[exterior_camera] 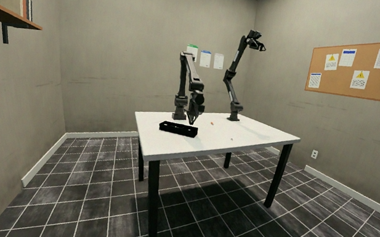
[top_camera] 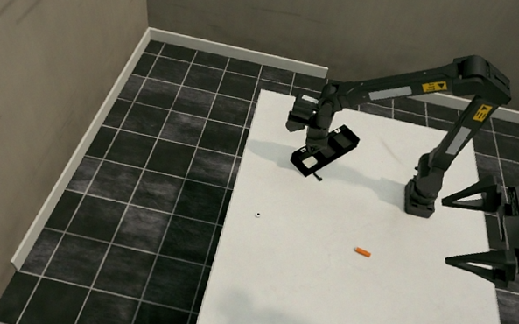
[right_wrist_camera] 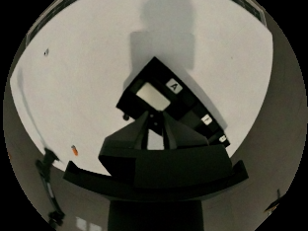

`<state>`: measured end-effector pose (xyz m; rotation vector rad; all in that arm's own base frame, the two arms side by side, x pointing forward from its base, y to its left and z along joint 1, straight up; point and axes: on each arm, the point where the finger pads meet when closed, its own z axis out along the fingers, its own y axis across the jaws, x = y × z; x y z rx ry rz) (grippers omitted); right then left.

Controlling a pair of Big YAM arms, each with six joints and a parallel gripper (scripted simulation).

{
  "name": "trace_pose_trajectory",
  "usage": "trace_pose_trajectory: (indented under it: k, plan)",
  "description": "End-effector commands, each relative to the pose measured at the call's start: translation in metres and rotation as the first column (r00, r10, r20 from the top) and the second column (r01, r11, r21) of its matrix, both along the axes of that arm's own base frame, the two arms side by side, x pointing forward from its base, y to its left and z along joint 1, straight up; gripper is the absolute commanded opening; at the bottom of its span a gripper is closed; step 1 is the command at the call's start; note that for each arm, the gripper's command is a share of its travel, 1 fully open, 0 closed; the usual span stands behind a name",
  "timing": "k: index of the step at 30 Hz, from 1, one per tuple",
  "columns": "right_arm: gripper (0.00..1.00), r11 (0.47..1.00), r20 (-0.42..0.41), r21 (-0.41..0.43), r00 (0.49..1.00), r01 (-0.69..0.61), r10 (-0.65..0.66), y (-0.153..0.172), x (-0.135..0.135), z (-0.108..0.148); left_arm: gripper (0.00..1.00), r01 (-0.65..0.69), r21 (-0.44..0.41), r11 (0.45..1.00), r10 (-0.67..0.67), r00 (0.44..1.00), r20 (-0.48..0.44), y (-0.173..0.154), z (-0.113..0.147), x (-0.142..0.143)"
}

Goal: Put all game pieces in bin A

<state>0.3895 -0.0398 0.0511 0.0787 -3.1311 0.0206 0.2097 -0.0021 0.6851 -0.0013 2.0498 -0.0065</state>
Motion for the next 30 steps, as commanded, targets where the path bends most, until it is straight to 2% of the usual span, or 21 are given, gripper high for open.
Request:
trace_pose_trajectory:
  k: [1, 11, 13, 14, 20, 26, 30]
  plan:
    - [0.11, 0.988, 0.018, 0.000, 0.988, -0.156, 0.156, 0.0007, 0.0028, 0.0085, 1.00, -0.002, 0.005, 1.000, 0.002, 1.000, 0.030, 0.0016, 0.0128, -0.0119]
    - [0.11, 0.914, 0.016, -0.003, 0.914, -0.405, 0.405, 0.0068, 0.0005, 0.0079, 1.00, -0.002, 0.005, 1.000, 0.002, 1.000, 0.030, 0.0016, 0.0128, -0.0119]
    - [0.11, 0.914, 0.016, -0.003, 0.914, -0.405, 0.405, 0.0068, 0.0005, 0.0079, 1.00, -0.002, 0.005, 1.000, 0.002, 1.000, 0.030, 0.0016, 0.0128, -0.0119]
    - [0.11, 0.886, 0.018, -0.005, 0.886, -0.464, 0.464, 0.0000, -0.0008, 0.0078, 1.00, -0.002, 0.005, 1.000, 0.002, 1.000, 0.030, 0.0016, 0.0128, -0.0119]
    - [0.11, 0.797, 0.019, -0.006, 0.797, -0.604, 0.604, 0.0003, -0.0030, 0.0069, 1.00, -0.002, 0.005, 1.000, 0.002, 1.000, 0.030, 0.0016, 0.0128, -0.0119]
    - [0.11, 0.683, 0.022, 0.001, 0.683, -0.731, 0.730, 0.0002, -0.0034, 0.0005, 1.00, -0.002, 0.005, 1.000, 0.002, 1.000, 0.030, 0.0016, 0.0128, -0.0119]
    - [0.11, 0.676, 0.016, 0.010, 0.676, -0.737, 0.737, 0.0001, -0.0055, -0.0012, 1.00, -0.002, 0.005, 1.000, 0.002, 1.000, 0.030, 0.0016, 0.0128, -0.0119]
